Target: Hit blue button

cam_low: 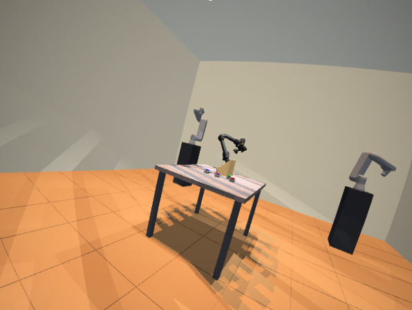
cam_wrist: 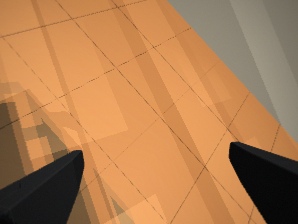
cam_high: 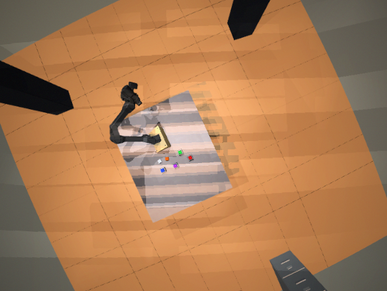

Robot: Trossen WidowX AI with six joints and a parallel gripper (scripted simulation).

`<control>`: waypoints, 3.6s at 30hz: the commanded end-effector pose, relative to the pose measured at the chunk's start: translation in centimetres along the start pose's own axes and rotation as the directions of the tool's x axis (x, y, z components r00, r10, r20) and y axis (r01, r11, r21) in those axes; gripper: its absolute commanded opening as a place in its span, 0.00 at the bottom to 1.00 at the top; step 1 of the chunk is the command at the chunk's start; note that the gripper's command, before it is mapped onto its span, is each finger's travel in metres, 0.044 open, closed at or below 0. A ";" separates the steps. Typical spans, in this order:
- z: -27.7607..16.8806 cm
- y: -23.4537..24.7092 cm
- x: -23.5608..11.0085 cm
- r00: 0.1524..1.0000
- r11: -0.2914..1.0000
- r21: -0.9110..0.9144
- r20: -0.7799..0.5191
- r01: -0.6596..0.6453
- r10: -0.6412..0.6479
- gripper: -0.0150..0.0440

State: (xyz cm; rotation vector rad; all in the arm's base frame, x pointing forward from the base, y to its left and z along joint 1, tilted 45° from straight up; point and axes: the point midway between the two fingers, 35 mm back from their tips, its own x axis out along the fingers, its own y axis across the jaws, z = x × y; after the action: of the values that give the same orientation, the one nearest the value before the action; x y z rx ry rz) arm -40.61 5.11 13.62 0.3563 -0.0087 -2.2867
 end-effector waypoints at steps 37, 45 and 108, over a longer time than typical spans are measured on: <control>-24.8 13.5 -50.6 0.047 -0.735 0.308 -0.934 0.604 -0.353 0.93; -26.9 27.7 -52.6 0.055 -0.965 0.037 -0.998 0.261 -0.023 0.93; -25.7 60.7 -32.3 0.625 -0.608 -0.738 -0.629 -0.295 0.461 0.29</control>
State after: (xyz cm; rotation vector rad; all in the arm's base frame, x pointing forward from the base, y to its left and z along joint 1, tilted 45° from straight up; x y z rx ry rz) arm 30.93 -9.26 5.01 -0.6738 1.4008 -0.5320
